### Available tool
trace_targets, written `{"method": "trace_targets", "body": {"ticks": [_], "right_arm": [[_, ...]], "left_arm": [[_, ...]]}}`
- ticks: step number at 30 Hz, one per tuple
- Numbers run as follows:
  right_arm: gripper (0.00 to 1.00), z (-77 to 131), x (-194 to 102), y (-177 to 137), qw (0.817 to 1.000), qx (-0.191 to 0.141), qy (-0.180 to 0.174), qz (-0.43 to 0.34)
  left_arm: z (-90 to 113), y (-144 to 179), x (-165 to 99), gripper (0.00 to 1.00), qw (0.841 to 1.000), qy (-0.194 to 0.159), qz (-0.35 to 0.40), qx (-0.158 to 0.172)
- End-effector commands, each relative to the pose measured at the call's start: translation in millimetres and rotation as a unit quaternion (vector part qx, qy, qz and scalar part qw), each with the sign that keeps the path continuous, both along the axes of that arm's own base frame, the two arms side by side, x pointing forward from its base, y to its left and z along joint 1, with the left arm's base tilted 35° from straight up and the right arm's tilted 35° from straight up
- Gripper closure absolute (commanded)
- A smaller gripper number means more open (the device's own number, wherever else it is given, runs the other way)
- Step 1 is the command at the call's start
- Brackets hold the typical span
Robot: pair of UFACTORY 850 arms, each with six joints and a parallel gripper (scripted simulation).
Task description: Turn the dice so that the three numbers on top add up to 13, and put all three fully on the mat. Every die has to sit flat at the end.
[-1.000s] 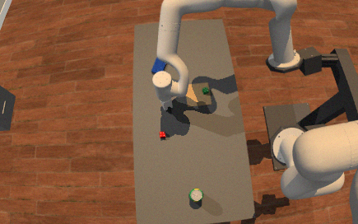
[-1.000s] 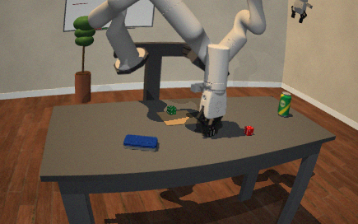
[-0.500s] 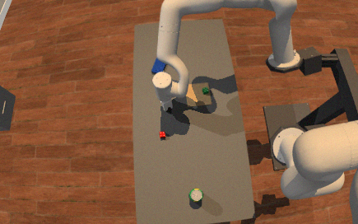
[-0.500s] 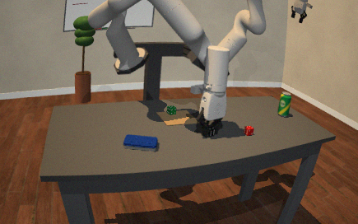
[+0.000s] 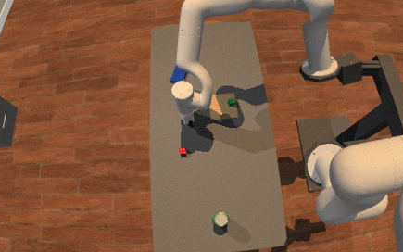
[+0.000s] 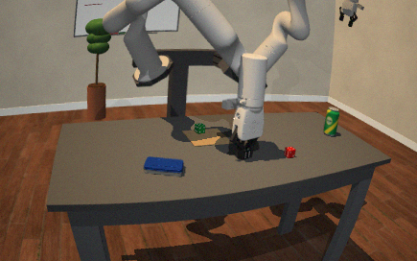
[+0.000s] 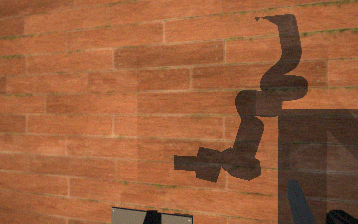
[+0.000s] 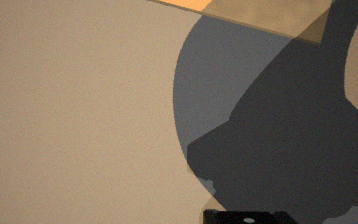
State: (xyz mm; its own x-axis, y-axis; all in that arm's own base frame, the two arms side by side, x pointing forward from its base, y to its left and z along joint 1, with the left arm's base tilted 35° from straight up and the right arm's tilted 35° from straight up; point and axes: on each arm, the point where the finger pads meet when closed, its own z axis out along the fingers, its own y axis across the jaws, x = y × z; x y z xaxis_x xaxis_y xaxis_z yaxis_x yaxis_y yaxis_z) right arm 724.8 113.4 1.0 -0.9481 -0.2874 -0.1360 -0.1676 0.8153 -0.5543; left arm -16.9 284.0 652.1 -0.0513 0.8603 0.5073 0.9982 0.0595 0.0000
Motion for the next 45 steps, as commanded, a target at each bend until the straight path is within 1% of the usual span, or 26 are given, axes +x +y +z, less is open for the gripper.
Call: {"method": "trace_targets", "body": {"ticks": [1,34,36,39,45], "right_arm": [[0.72,1,1,1,1.000,0.000,-0.001,0.000],[0.72,2,0,1,1.000,0.000,-0.001,0.000],[0.72,6,-1,4,1.000,0.000,-0.001,0.000],[0.72,17,-5,10,1.000,0.000,-0.001,0.000],[0.72,53,-17,32,1.000,0.000,-0.001,0.000]], "left_arm": [[1,0,0,0.00,1.000,0.000,0.000,0.001],[1,0,0,0.00,1.000,0.000,0.000,0.001],[1,0,0,0.00,1.000,0.000,0.000,0.001],[1,0,0,0.00,1.000,0.000,0.000,0.001],[1,0,0,0.00,1.000,0.000,0.000,0.001]]}}
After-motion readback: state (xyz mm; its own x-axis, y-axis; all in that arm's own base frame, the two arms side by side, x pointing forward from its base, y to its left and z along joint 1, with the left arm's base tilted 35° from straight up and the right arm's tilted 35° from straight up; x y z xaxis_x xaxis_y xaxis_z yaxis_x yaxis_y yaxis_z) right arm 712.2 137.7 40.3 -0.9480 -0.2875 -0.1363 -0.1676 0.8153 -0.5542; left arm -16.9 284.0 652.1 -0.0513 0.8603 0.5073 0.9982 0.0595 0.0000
